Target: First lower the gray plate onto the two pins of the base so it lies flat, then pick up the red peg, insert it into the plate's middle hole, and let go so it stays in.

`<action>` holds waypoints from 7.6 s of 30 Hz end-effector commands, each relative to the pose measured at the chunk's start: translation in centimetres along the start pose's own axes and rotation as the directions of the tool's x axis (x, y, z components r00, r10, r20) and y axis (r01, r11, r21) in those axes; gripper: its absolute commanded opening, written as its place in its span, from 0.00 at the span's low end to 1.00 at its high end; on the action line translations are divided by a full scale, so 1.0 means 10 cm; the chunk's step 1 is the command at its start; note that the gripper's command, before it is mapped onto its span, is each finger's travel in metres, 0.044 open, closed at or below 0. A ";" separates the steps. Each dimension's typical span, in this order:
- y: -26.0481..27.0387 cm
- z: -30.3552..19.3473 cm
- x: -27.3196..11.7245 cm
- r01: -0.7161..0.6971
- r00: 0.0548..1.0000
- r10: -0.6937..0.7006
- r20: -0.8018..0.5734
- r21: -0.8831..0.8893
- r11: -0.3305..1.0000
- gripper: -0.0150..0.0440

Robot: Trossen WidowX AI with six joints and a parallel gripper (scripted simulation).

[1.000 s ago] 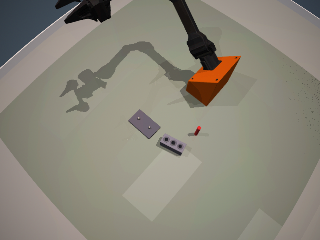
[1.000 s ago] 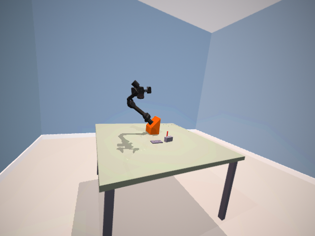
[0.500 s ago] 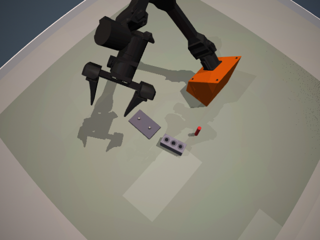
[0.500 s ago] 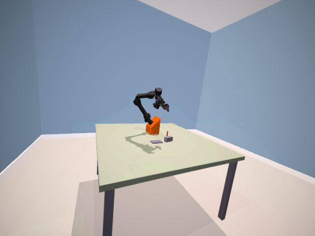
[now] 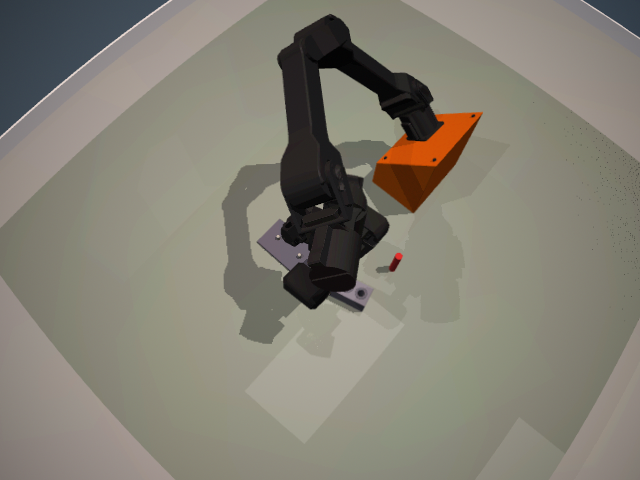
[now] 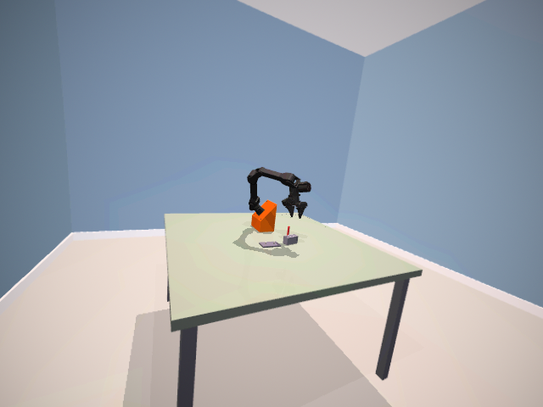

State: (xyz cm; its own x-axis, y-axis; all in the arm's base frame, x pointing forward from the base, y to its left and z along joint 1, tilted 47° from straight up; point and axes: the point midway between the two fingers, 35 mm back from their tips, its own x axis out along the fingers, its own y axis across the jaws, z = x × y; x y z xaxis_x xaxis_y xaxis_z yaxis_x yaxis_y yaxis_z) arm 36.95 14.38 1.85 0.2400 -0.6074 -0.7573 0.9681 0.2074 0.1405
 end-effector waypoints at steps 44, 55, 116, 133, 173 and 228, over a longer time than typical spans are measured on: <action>-0.59 0.07 1.46 0.197 0.978 -0.176 0.115 -0.207 0.958 1.00; -0.63 0.09 1.63 0.197 0.977 -0.176 0.117 -0.207 0.958 1.00; -0.49 -0.08 0.94 0.194 0.979 -0.175 0.104 -0.212 0.958 0.25; -0.47 -0.13 0.41 0.196 0.978 -0.177 0.109 -0.208 0.958 0.25; -0.36 0.79 0.71 0.181 0.981 -0.174 0.087 -0.083 0.980 0.25; -0.48 1.54 0.96 0.175 0.977 -0.177 0.122 0.031 0.984 0.25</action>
State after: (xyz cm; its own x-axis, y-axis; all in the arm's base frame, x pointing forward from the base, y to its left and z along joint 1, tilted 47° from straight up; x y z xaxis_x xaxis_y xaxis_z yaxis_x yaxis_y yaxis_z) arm 35.57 -4.26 3.40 0.0656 -0.7215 -0.6893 0.9973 0.0707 0.0209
